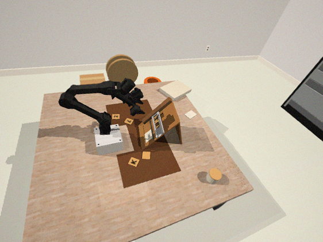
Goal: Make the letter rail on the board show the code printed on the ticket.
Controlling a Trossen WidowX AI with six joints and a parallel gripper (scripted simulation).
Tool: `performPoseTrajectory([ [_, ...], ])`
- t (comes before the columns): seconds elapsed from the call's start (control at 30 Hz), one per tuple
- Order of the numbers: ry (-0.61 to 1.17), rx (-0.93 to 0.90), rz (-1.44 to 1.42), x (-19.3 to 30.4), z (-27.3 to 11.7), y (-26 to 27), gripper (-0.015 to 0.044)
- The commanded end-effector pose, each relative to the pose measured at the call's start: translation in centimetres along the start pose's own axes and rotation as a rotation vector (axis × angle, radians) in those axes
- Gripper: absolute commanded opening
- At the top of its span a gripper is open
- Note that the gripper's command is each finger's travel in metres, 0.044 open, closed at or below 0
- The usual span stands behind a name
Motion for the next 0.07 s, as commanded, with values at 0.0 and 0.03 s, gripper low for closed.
performPoseTrajectory([
  [0.0,0.0,0.004,0.005,0.09,0.04,-0.04,0.044],
  [0.03,0.0,0.004,0.005,0.09,0.04,-0.04,0.044],
])
Point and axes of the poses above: the point midway between the two fingers, 35 mm back from their tips, its own z axis out along the fingers, its own y axis across the jaws, x = y × z, the point moved 2 cm from there along -z, back along the fingers, and after that the axes turned 7 degrees about -z, right-handed, at the moved point
